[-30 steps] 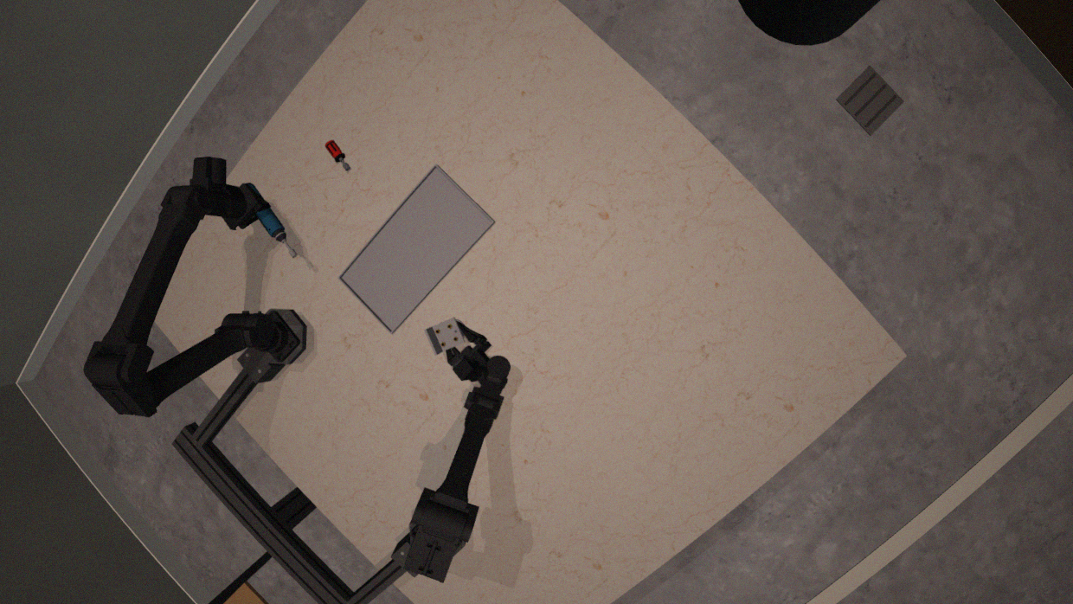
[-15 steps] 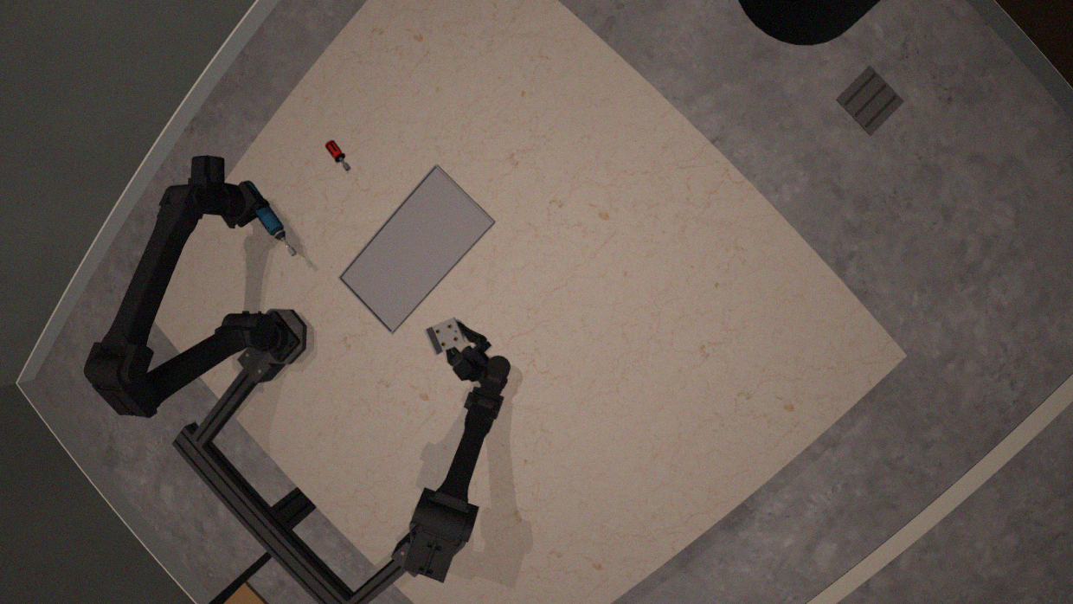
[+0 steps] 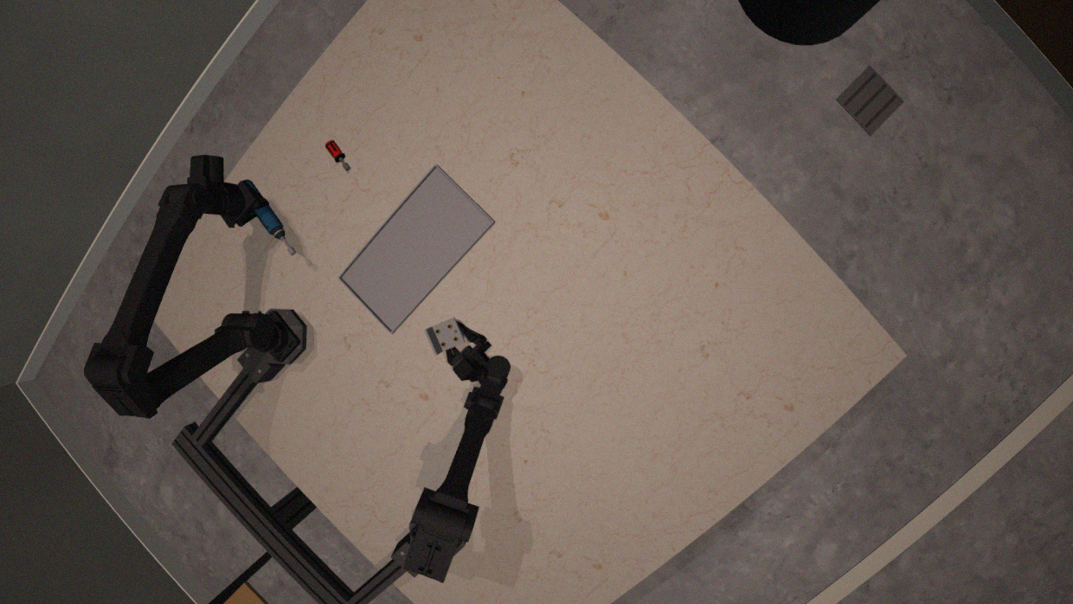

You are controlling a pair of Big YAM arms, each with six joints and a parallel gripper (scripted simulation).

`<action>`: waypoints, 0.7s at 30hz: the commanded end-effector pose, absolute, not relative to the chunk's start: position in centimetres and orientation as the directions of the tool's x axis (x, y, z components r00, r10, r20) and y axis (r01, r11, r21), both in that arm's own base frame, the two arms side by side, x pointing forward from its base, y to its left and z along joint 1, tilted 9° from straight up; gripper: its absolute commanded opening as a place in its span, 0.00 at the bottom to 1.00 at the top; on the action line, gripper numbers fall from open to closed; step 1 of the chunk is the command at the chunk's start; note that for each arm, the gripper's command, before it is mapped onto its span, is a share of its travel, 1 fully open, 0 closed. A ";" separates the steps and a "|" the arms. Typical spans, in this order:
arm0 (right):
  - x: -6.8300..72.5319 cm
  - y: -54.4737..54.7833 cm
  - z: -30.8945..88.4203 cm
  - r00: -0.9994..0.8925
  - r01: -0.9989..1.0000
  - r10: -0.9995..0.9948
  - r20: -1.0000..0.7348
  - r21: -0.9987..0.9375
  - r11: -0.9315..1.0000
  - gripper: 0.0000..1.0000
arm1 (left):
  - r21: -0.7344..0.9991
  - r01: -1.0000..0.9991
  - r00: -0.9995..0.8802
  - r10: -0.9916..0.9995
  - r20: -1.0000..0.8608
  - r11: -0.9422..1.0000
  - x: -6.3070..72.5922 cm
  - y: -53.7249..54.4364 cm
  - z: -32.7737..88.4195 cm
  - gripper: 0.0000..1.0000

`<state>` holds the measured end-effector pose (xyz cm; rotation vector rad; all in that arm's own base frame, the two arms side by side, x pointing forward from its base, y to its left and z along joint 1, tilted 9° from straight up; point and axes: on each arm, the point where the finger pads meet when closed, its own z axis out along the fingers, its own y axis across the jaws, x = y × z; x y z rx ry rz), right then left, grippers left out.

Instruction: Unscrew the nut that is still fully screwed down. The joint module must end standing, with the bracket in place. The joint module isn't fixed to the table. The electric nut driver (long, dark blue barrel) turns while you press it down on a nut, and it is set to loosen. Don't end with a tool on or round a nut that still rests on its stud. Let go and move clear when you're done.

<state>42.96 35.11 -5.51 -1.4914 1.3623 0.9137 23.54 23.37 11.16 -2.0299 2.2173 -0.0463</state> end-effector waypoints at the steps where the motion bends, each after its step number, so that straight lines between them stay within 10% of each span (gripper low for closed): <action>1: 43.5 35.5 -4.8 0.145 -0.988 -0.322 -0.935 -0.155 0.004 0.59 | -0.176 -0.978 -0.081 -0.985 -0.156 0.108 25.2 25.6 15.3 0.42; 21: 43.5 35.5 -4.8 0.145 -0.988 -0.322 -0.935 -0.155 0.004 0.59 | -0.181 -0.977 -0.081 -0.984 -0.161 0.111 25.3 25.7 15.6 0.42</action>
